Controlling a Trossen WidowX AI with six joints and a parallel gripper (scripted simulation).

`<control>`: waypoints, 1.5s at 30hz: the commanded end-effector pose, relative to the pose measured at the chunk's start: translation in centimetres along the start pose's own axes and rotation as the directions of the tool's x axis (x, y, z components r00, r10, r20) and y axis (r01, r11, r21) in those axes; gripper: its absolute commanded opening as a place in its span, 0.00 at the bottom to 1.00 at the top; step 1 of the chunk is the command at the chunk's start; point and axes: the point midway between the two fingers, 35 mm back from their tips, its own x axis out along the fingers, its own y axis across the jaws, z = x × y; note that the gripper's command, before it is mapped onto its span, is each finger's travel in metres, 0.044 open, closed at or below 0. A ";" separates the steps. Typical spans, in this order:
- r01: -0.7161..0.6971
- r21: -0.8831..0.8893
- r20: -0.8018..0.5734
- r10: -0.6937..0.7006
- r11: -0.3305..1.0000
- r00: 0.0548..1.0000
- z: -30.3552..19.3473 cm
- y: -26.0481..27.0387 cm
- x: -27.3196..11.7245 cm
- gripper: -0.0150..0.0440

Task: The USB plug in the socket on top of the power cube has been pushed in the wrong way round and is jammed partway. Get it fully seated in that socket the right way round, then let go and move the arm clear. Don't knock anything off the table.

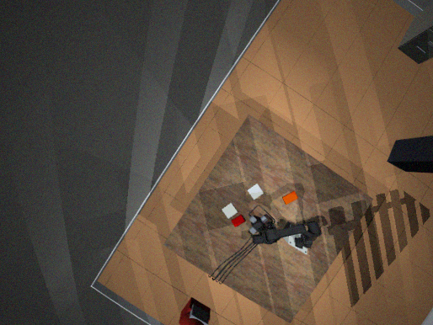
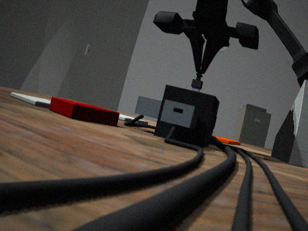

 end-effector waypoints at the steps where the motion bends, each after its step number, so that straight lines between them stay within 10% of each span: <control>1: -0.001 0.007 -0.006 0.001 1.000 1.000 -0.1 0.2 -0.4 0.25; 45: 0.000 -0.164 0.001 0.000 0.986 1.000 0.0 0.0 -2.3 0.25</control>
